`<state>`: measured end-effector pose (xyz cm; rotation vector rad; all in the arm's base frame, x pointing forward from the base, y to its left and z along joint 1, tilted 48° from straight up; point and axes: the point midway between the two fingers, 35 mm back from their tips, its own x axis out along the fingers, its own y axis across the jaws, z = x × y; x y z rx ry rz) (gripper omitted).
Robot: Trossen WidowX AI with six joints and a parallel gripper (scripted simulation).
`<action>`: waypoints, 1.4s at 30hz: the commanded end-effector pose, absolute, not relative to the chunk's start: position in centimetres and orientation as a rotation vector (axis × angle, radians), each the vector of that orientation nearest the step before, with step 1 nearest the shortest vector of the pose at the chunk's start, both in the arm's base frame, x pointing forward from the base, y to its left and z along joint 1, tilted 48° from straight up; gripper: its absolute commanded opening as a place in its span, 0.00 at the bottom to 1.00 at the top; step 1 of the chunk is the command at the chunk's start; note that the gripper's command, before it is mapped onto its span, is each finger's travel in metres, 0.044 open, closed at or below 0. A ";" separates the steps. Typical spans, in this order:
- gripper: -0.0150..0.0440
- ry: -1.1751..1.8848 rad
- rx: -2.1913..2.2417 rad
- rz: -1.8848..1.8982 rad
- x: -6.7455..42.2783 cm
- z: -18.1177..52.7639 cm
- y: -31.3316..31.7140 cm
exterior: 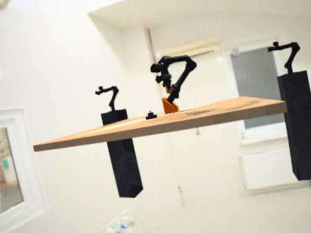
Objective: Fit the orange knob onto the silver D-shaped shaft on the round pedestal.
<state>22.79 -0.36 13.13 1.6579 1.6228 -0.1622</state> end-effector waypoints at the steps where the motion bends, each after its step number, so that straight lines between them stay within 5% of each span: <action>1: 0.25 1.540 1.726 -0.112 23.0 13.9 -0.9; 30: 0.25 0.960 2.112 0.189 24.4 18.9 -4.0; 42: 0.25 0.975 2.101 0.176 24.4 18.6 -3.9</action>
